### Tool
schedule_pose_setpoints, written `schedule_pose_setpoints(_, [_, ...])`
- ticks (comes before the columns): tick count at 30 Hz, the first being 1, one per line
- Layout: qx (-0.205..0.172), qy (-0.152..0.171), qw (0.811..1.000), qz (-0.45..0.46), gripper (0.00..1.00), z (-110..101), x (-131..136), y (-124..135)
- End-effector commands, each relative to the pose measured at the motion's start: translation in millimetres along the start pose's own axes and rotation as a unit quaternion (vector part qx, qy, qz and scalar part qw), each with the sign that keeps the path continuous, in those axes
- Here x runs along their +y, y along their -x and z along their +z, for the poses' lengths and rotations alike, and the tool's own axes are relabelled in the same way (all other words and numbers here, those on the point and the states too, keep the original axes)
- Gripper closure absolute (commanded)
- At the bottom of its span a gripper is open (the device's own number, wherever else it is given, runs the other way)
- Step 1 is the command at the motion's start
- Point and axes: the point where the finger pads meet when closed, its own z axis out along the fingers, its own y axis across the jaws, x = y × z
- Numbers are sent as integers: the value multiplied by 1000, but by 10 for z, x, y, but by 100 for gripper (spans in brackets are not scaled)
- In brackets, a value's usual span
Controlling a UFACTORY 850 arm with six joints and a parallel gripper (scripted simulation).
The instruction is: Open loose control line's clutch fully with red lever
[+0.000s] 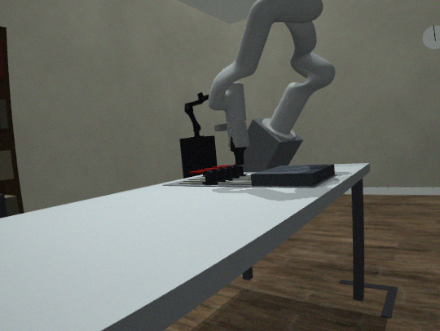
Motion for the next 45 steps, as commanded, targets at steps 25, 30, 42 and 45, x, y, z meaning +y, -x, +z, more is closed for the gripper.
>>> schedule_pose_setpoints(25, [0,0,1000,0,100,-532,-13,685])
schedule_pose_setpoints(30, [0,0,1000,0,100,-532,-13,685])
schedule_pose_setpoints(42, [0,0,1000,0,100,-532,-13,685])
schedule_pose_setpoints(45, [0,0,1000,0,100,-532,-13,685])
